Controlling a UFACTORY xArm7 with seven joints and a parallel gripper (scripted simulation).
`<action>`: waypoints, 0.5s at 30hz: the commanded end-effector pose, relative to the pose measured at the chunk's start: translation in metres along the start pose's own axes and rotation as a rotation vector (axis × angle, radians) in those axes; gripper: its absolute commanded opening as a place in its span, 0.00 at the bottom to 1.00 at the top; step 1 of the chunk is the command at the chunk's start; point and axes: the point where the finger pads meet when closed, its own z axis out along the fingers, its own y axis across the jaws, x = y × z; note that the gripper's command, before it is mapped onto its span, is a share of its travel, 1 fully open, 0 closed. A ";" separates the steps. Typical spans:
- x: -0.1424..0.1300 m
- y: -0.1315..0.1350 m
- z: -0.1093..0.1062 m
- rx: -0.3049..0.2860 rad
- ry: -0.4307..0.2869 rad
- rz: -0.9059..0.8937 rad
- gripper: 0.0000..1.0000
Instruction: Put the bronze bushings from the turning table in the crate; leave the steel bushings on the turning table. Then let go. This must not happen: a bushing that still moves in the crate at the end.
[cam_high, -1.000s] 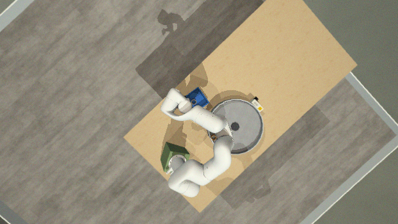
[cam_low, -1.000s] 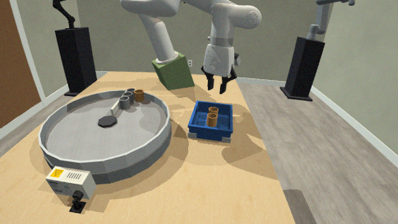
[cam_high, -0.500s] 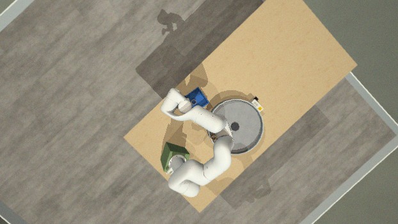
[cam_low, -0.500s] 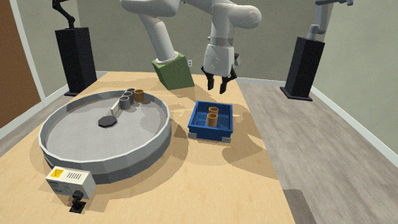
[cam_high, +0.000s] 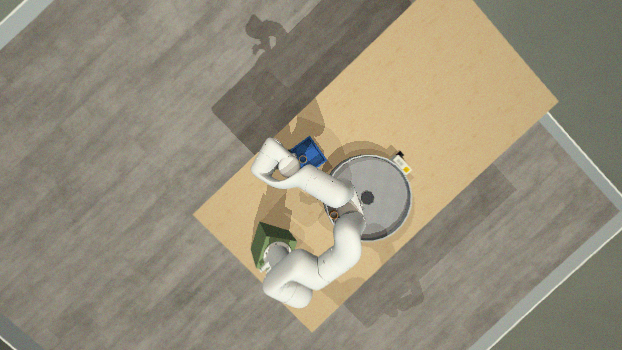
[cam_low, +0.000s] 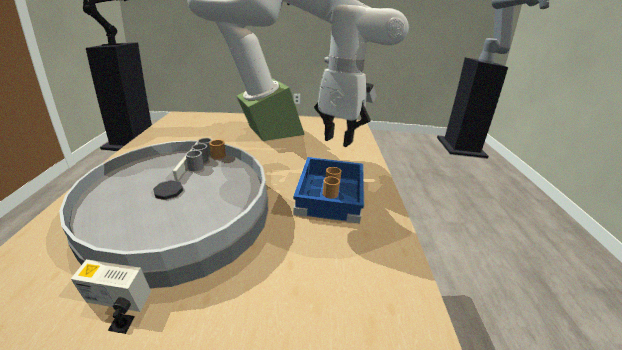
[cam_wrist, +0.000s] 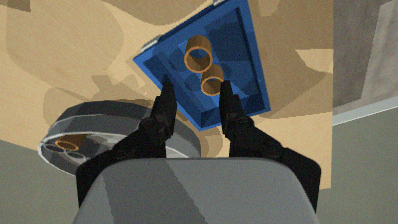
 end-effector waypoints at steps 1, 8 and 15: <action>0.000 0.001 -0.002 -0.003 0.000 0.000 0.48; 0.000 0.001 -0.002 -0.003 0.000 0.000 0.48; -0.002 -0.002 -0.002 -0.003 -0.001 0.008 0.47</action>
